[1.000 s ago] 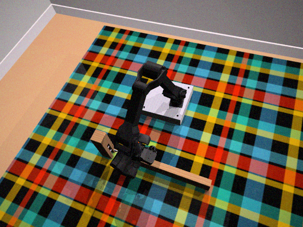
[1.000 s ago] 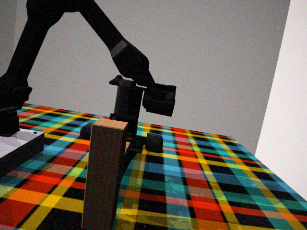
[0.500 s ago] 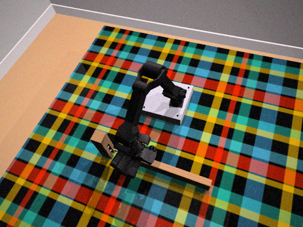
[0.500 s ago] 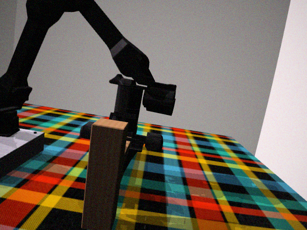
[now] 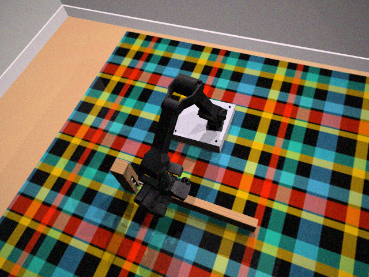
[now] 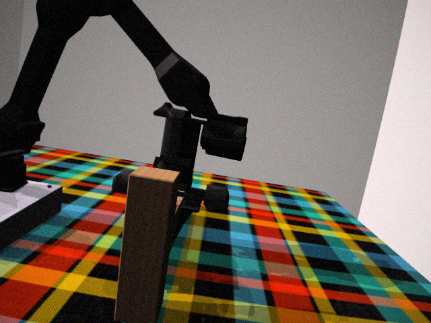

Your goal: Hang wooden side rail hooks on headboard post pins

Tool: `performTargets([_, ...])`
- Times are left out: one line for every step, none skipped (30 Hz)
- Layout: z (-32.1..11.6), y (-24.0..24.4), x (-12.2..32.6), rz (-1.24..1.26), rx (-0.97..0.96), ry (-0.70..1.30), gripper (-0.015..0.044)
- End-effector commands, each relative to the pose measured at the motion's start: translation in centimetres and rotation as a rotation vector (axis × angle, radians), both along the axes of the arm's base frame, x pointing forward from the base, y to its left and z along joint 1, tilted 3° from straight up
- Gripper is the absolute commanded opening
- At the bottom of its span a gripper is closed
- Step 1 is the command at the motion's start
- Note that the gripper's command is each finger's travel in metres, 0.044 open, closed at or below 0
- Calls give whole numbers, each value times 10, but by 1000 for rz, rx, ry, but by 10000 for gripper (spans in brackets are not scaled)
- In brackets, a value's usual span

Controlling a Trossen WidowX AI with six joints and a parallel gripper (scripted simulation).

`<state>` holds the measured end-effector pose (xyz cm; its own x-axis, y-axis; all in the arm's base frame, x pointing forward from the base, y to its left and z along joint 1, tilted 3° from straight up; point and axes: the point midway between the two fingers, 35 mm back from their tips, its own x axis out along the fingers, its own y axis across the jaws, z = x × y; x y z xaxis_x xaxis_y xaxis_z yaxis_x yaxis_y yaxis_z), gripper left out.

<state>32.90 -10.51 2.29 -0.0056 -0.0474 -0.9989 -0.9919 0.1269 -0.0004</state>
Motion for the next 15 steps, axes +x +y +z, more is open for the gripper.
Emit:
performTargets([6, 0, 3, 8, -1, -15, 0])
performTargets([6, 0, 3, 8, -1, -15, 0])
performTargets([7, 0, 3, 8, -1, -15, 0])
performTargets([7, 0, 3, 8, -1, -15, 0])
performTargets([7, 0, 3, 8, -1, -15, 0])
performTargets([7, 0, 3, 8, -1, -15, 0])
performTargets([7, 0, 3, 8, -1, -15, 0])
performTargets([7, 0, 3, 8, -1, -15, 0])
performTargets([8, 0, 3, 8, -1, -15, 0])
performTargets([8, 0, 3, 8, -1, -15, 0])
performTargets([8, 0, 3, 8, -1, -15, 0])
performTargets([8, 0, 3, 8, -1, -15, 0])
performTargets([8, 0, 3, 8, -1, -15, 0])
performTargets([8, 0, 3, 8, -1, -15, 0])
performTargets([9, 0, 3, 8, -1, -15, 0])
